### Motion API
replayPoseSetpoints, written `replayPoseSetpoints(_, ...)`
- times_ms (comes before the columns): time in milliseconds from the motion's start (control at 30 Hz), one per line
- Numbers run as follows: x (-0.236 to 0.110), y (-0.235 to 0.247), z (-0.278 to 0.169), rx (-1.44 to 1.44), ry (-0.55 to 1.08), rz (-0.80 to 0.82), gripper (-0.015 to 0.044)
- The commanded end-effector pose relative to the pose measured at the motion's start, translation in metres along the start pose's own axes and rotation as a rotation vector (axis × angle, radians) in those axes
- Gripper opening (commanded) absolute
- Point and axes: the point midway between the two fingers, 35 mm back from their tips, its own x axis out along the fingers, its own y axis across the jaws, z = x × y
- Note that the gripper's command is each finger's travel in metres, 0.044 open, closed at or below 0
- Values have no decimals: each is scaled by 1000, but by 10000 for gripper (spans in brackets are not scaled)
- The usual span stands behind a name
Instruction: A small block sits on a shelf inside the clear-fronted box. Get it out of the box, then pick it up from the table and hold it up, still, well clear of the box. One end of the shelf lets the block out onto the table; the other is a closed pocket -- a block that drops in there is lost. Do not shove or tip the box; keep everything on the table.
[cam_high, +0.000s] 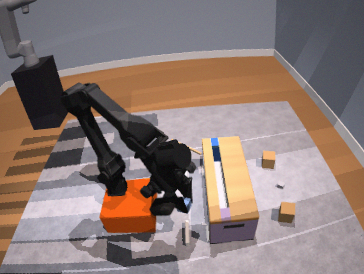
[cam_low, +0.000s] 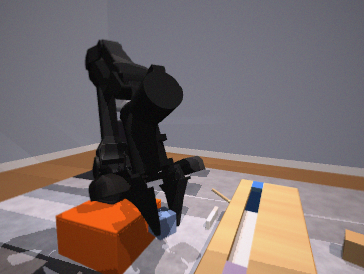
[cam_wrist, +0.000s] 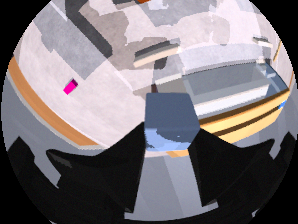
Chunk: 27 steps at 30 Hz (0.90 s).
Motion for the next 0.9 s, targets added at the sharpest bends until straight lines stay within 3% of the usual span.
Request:
replayPoseSetpoints(0, -15, -1, 1, 67, 21, 29, 0)
replayPoseSetpoints(867, -24, -2, 2, 109, 34, 44, 0)
